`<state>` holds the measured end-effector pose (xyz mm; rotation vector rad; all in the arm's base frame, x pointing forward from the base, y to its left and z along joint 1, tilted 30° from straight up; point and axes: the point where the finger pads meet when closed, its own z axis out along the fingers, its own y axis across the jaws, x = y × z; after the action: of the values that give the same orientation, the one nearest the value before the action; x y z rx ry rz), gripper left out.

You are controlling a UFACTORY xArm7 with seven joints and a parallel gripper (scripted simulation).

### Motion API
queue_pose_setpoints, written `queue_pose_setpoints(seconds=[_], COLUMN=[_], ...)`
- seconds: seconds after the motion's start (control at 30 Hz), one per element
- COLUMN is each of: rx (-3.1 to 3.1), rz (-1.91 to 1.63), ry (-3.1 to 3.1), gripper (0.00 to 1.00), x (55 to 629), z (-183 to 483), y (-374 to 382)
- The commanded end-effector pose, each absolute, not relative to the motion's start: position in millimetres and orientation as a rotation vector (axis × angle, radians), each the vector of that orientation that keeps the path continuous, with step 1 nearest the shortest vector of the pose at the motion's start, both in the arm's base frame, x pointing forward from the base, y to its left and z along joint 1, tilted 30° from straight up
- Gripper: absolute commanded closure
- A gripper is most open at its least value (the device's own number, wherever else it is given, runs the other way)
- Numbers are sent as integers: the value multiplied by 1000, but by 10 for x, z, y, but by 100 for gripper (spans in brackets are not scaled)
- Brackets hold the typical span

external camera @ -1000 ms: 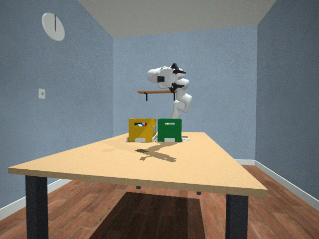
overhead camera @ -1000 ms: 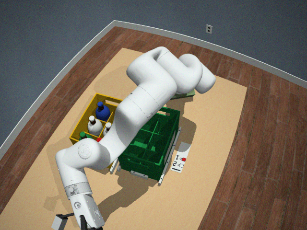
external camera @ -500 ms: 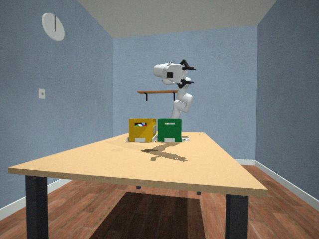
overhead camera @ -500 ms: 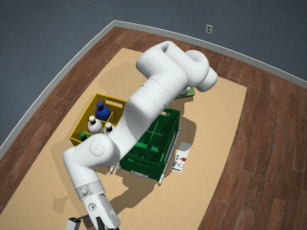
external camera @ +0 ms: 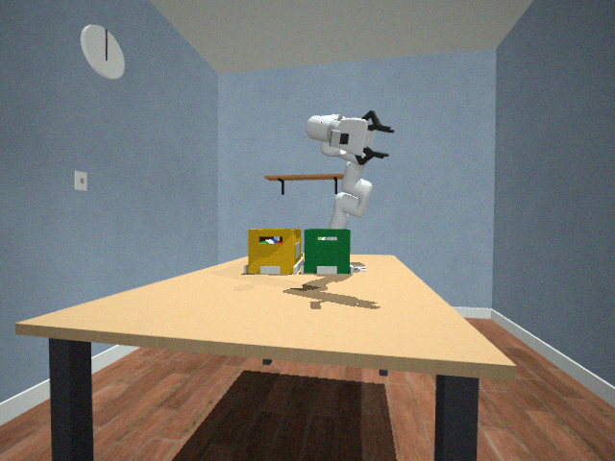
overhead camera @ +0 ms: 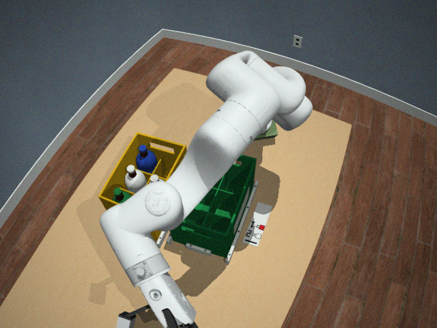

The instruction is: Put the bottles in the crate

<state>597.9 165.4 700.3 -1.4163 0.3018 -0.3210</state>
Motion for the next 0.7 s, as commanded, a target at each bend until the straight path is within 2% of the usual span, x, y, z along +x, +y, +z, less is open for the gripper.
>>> queue_pose_setpoints(seconds=[0.0,0.67], rx=[-1452,-1573], rz=[-300,-224], ry=[277,228], gripper=[35,35], x=[5764,5113], z=[7091,7185], y=[1763,2136])
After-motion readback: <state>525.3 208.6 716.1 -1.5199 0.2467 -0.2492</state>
